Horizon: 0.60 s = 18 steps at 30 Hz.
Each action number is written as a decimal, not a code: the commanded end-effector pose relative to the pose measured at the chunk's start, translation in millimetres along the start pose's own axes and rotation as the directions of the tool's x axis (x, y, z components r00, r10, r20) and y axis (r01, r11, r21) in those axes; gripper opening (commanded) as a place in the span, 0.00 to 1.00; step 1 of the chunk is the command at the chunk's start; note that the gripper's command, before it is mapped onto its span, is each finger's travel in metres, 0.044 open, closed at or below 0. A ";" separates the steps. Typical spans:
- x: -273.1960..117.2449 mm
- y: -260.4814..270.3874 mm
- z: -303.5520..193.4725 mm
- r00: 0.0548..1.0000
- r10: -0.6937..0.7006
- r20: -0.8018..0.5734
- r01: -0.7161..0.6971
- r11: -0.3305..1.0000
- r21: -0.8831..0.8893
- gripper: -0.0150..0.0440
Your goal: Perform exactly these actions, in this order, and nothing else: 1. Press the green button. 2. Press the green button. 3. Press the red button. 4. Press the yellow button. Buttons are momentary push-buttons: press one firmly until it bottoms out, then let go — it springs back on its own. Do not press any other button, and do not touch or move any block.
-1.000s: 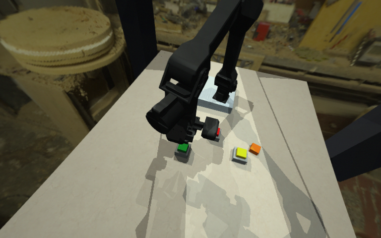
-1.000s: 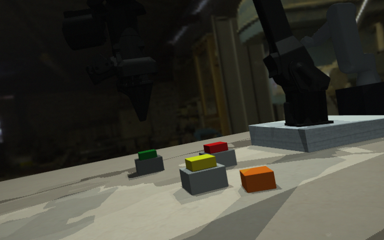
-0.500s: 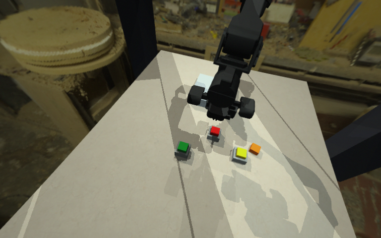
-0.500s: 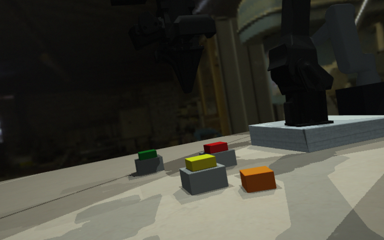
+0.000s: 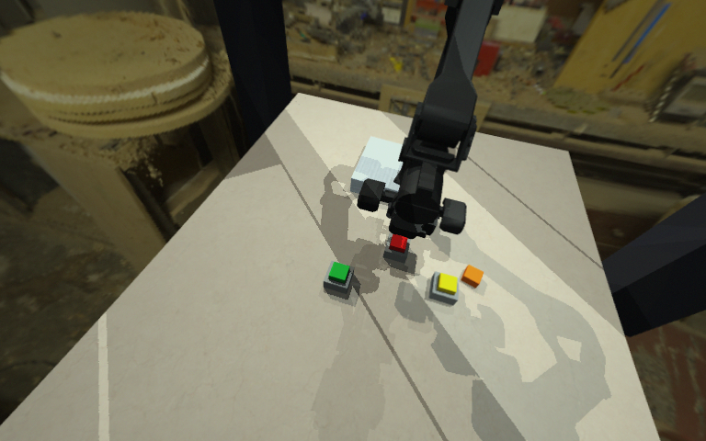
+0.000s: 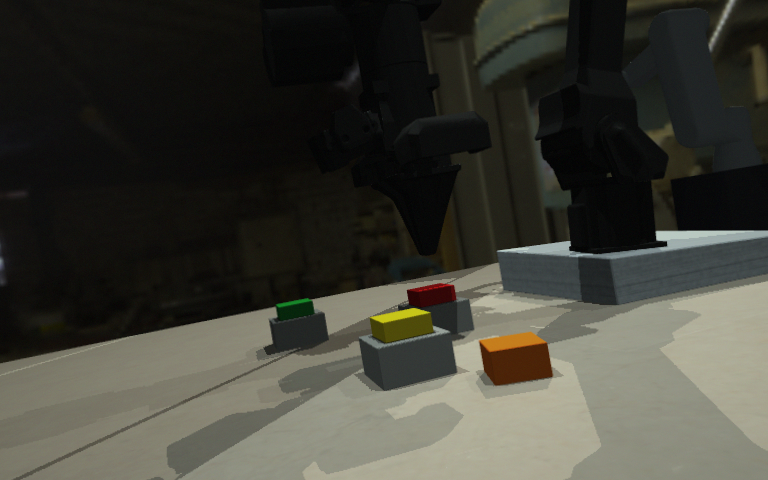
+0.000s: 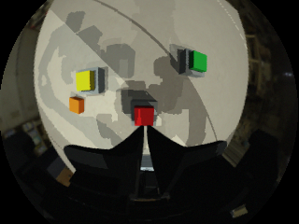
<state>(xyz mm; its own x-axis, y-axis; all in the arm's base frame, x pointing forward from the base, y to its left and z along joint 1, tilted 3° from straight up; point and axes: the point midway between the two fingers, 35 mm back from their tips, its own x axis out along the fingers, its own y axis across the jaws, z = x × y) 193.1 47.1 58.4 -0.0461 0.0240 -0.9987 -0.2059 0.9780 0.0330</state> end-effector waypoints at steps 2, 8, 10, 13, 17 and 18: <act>5.9 0.8 2.3 1.000 0.004 0.016 -0.004 1.000 0.005 0.29; 15.8 0.9 2.9 1.000 0.004 0.016 -0.004 1.000 0.005 0.29; 19.0 0.9 3.0 1.000 0.004 0.016 -0.004 1.000 0.005 0.29; 23.9 0.9 3.0 1.000 0.004 0.016 -0.004 1.000 0.005 0.29; 30.4 1.0 2.8 1.000 0.004 0.016 -0.004 1.000 0.005 0.29; 32.0 1.0 2.7 1.000 0.004 0.016 -0.004 1.000 0.005 0.29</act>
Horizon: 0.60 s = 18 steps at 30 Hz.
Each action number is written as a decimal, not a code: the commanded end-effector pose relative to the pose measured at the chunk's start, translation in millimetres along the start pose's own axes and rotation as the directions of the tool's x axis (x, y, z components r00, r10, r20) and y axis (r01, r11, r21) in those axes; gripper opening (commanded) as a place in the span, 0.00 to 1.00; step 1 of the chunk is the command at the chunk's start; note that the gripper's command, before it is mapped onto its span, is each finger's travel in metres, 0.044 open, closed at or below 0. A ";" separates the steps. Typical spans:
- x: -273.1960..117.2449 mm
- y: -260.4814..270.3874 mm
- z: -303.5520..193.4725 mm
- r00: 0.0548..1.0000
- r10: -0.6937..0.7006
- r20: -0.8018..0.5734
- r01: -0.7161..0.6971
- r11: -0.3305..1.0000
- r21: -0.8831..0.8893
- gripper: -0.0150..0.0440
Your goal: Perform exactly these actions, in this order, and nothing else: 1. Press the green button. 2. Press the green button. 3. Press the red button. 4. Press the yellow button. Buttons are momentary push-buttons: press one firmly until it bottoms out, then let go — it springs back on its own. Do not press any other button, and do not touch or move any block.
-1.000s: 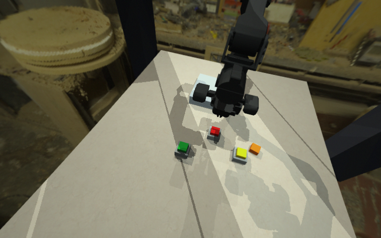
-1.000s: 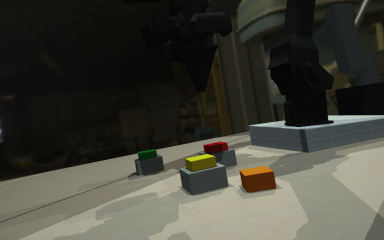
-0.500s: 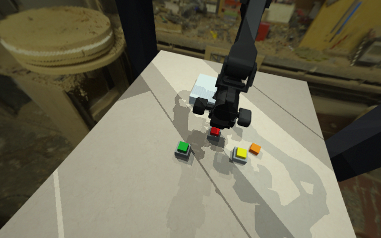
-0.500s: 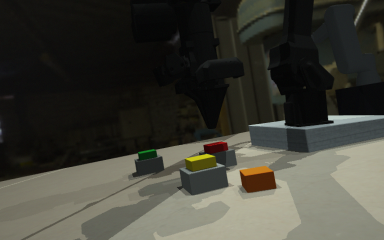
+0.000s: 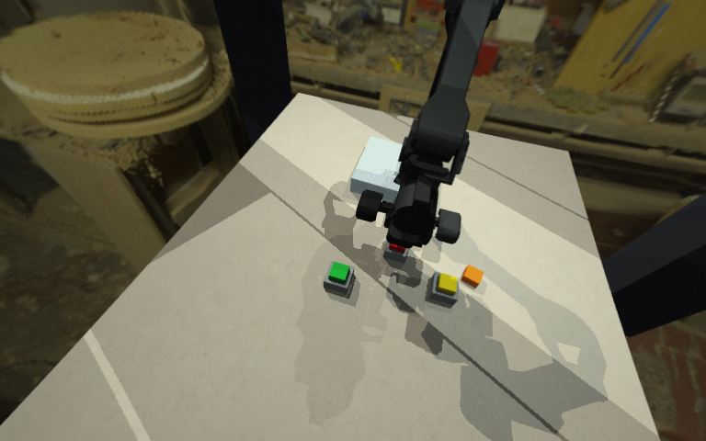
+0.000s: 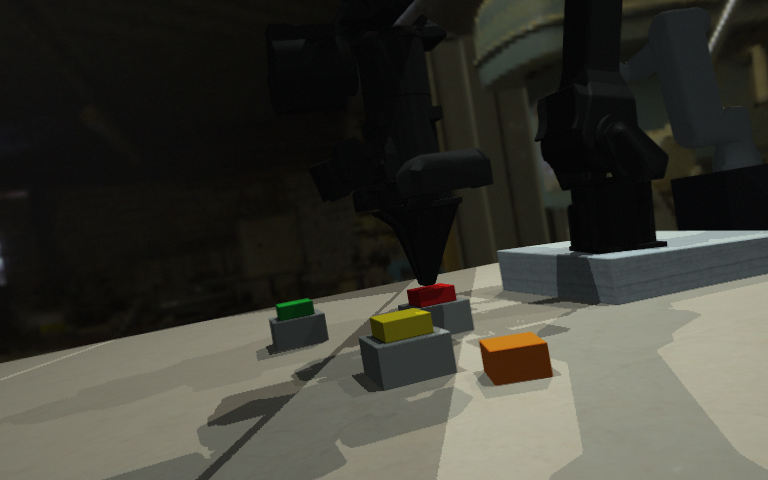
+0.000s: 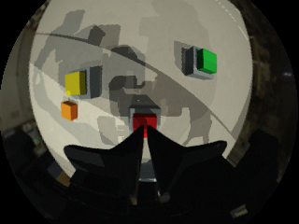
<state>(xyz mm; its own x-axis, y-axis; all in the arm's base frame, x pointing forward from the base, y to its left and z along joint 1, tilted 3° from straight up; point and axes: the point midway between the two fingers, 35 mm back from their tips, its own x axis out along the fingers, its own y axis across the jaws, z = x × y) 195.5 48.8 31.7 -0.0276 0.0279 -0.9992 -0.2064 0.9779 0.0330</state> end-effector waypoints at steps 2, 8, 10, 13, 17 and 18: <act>8.3 0.7 -1.4 1.000 0.004 -0.003 -0.004 1.000 0.006 0.29; 9.4 0.7 -1.5 1.000 0.004 -0.003 -0.004 1.000 0.006 0.29; 9.4 0.7 -1.5 1.000 0.004 -0.003 -0.004 1.000 0.006 0.29; 9.4 0.7 -1.5 1.000 0.004 -0.003 -0.004 1.000 0.006 0.29; 9.4 0.7 -1.5 1.000 0.004 -0.003 -0.004 1.000 0.006 0.29; 9.4 0.7 -1.5 1.000 0.004 -0.003 -0.004 1.000 0.006 0.29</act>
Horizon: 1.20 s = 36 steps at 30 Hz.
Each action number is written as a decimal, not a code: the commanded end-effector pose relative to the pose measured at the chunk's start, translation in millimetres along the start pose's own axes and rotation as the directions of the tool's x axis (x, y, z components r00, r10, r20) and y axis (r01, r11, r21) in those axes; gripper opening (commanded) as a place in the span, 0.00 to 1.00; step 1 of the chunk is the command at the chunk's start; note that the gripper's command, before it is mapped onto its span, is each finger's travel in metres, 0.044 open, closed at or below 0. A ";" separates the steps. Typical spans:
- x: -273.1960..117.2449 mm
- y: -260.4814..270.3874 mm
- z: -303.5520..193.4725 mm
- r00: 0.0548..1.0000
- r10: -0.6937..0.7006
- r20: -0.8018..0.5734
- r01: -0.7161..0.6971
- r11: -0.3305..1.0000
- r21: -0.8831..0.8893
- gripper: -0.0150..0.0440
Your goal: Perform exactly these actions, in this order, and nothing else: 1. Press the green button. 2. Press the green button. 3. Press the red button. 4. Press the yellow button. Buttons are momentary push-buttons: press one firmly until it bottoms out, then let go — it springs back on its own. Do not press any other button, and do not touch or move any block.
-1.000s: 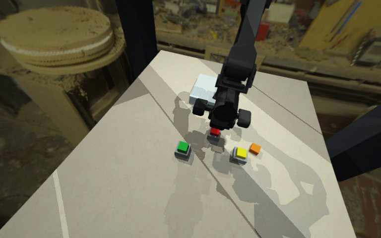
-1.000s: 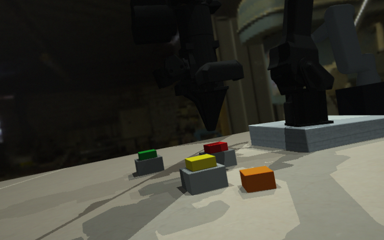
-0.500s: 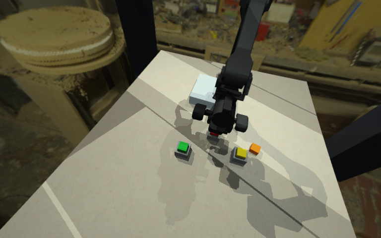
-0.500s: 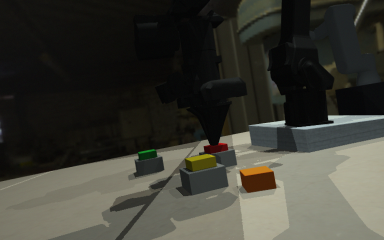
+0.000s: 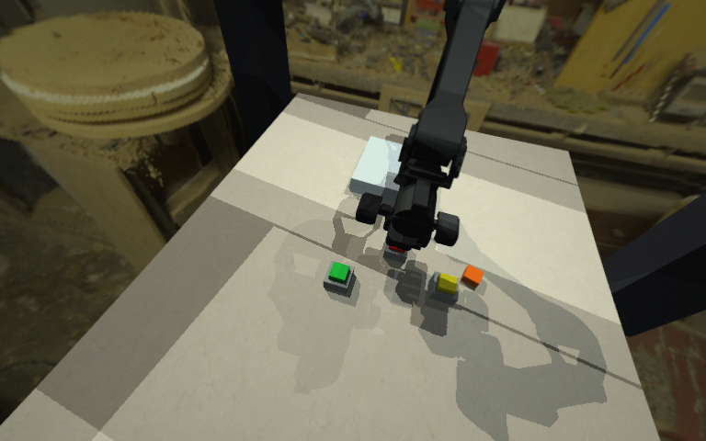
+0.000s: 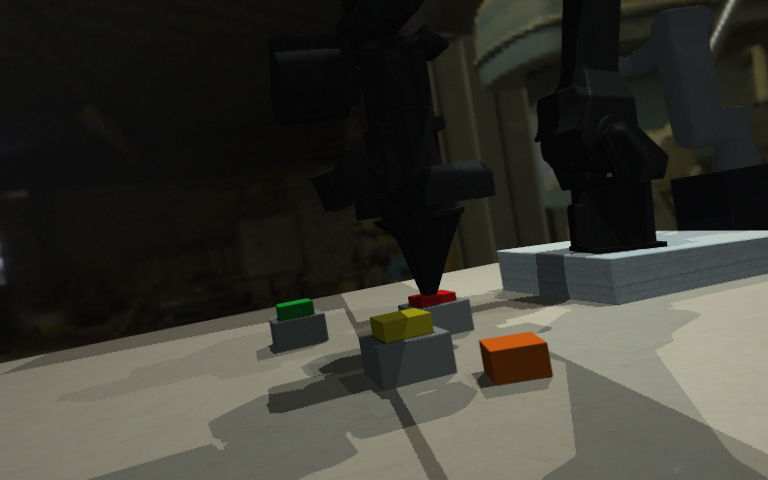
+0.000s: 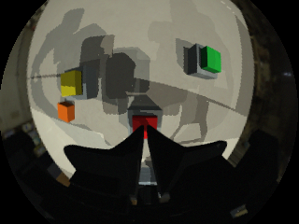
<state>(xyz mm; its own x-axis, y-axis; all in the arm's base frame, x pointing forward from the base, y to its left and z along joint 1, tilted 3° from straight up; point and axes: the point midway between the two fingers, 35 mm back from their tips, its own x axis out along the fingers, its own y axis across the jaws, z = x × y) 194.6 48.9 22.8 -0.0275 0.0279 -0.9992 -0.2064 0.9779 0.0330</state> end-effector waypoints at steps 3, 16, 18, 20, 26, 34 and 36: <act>0.5 0.7 -0.8 1.000 0.004 -0.003 -0.004 1.000 0.006 0.29; -39.8 0.5 0.5 1.000 0.004 -0.002 -0.004 1.000 0.006 0.29; -62.7 0.4 1.8 1.000 0.004 -0.002 -0.004 1.000 0.006 0.29; -85.8 0.3 0.7 1.000 0.004 -0.002 -0.004 1.000 0.006 0.29; -94.2 1.9 1.4 1.000 0.004 -0.002 -0.004 1.000 0.006 0.29; -96.8 97.3 58.8 1.000 0.014 0.004 -0.014 1.000 0.005 0.29; -95.9 108.0 62.0 1.000 0.015 0.004 -0.016 1.000 0.005 0.29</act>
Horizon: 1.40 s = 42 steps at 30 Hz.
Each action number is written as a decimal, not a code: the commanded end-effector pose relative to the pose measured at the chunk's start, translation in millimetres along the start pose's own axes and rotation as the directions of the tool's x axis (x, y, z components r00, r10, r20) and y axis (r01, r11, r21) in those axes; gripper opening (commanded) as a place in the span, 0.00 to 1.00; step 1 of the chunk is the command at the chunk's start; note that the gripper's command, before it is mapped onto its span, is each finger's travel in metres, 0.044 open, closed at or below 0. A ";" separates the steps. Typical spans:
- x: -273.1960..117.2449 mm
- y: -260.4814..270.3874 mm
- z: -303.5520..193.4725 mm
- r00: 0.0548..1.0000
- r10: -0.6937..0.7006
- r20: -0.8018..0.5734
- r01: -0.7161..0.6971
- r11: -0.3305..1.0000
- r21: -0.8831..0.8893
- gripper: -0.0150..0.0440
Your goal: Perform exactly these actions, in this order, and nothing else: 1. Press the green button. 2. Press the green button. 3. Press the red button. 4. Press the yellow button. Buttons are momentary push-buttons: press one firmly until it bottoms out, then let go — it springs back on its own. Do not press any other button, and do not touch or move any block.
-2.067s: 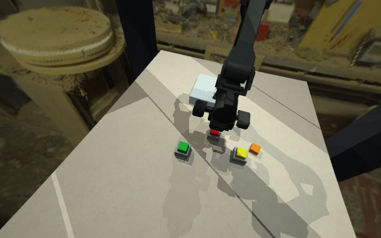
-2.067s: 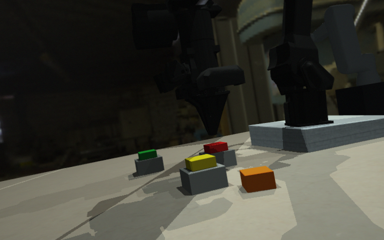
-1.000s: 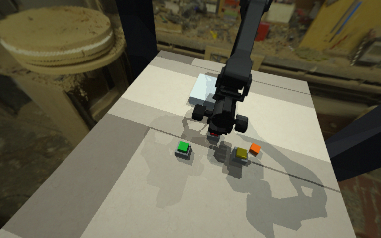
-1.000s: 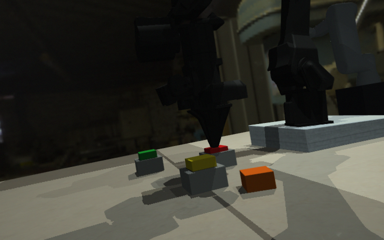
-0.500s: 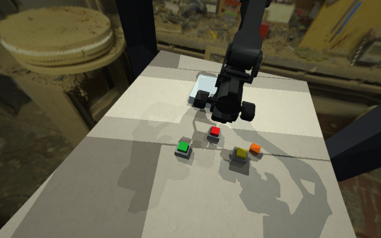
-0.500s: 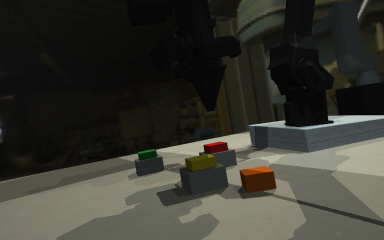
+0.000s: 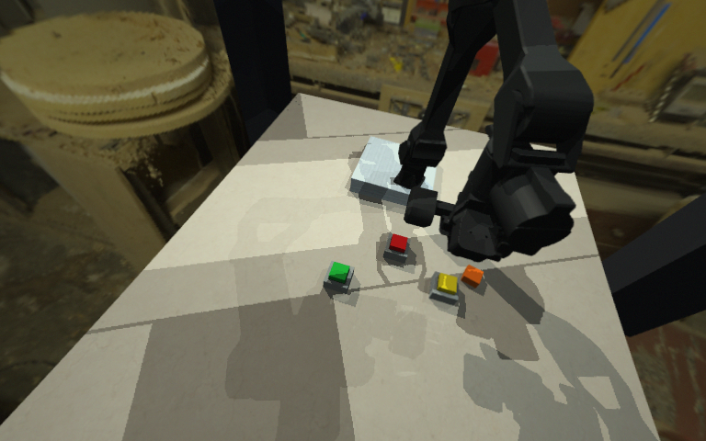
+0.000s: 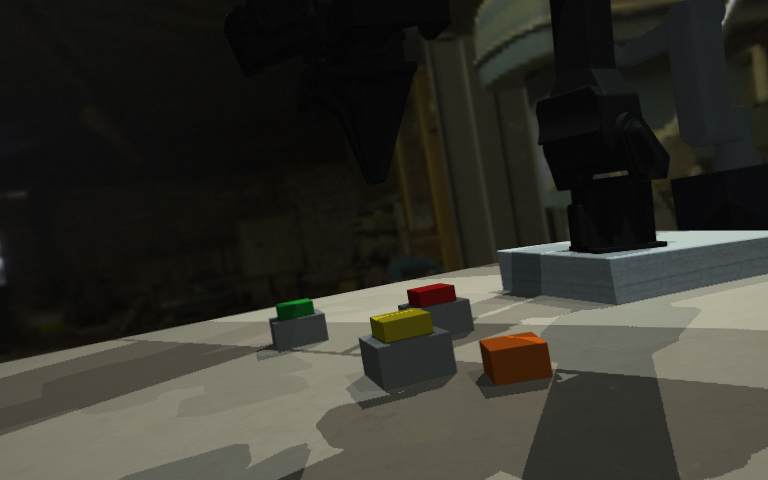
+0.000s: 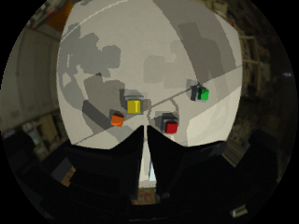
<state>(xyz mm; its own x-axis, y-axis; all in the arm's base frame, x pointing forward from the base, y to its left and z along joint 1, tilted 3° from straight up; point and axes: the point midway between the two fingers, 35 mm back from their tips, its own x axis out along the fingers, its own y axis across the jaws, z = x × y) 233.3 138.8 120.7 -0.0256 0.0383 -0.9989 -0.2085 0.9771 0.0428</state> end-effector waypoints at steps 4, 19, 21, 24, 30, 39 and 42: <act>3.3 24.9 8.0 1.000 0.006 0.000 -0.006 1.000 0.008 0.29; 70.0 25.3 7.8 1.000 0.006 -0.001 -0.006 1.000 0.008 0.29; 73.3 25.4 7.9 1.000 0.006 -0.001 -0.006 1.000 0.008 0.29; 78.2 25.4 7.9 1.000 0.006 -0.001 -0.006 1.000 0.008 0.29; 88.1 25.4 7.7 1.000 0.006 -0.001 -0.006 1.000 0.008 0.29; 97.0 25.3 7.3 1.000 0.006 -0.001 -0.006 1.000 0.008 0.29; 97.0 25.3 7.3 1.000 0.006 -0.001 -0.006 1.000 0.008 0.29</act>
<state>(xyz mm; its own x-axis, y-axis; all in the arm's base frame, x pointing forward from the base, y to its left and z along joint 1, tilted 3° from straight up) 233.7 168.8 26.2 -0.0241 0.0434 -0.9988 -0.2066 0.9773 0.0474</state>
